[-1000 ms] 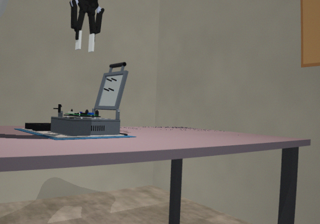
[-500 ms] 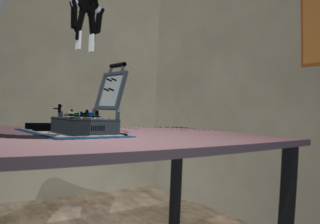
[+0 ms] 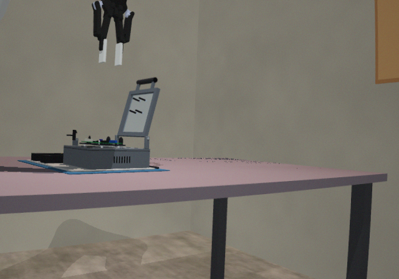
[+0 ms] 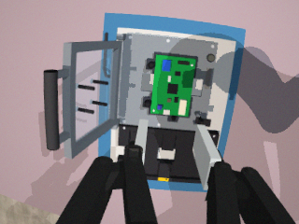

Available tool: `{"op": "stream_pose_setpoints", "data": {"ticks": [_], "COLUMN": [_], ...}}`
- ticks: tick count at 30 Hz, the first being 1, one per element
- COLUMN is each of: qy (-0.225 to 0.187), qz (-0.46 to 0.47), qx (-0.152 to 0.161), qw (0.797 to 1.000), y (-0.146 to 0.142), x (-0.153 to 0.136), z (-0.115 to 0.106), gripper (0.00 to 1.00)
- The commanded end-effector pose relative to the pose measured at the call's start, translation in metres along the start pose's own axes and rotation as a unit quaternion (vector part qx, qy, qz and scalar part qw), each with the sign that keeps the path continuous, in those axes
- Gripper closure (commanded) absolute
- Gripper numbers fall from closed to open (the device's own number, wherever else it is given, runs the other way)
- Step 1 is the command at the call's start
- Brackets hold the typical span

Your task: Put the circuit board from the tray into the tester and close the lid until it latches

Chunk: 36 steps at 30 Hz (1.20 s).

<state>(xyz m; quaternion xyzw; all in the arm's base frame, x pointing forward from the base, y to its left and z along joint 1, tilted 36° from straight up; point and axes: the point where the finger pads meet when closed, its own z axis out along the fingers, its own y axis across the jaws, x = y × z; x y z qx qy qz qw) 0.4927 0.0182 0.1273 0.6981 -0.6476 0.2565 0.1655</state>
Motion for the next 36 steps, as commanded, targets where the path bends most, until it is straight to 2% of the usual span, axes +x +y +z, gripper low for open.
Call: {"op": "stream_pose_setpoints", "data": {"ticks": [1, 4, 19, 29, 36], "qy": [0.0, 0.0, 0.0, 0.0, 0.0], "qz": [0.0, 0.0, 0.0, 0.0, 0.0], "qx": [0.0, 0.0, 0.0, 0.0, 0.0], "qw": [1.0, 1.0, 1.0, 1.0, 1.0], "y": [-0.014, -0.019, -0.104, -0.128, -0.132], "x": [0.0, 0.0, 0.0, 0.0, 0.0], "z": [0.0, 0.0, 0.0, 0.0, 0.0], "gripper": [0.7, 0.7, 0.7, 0.7, 0.7]}}
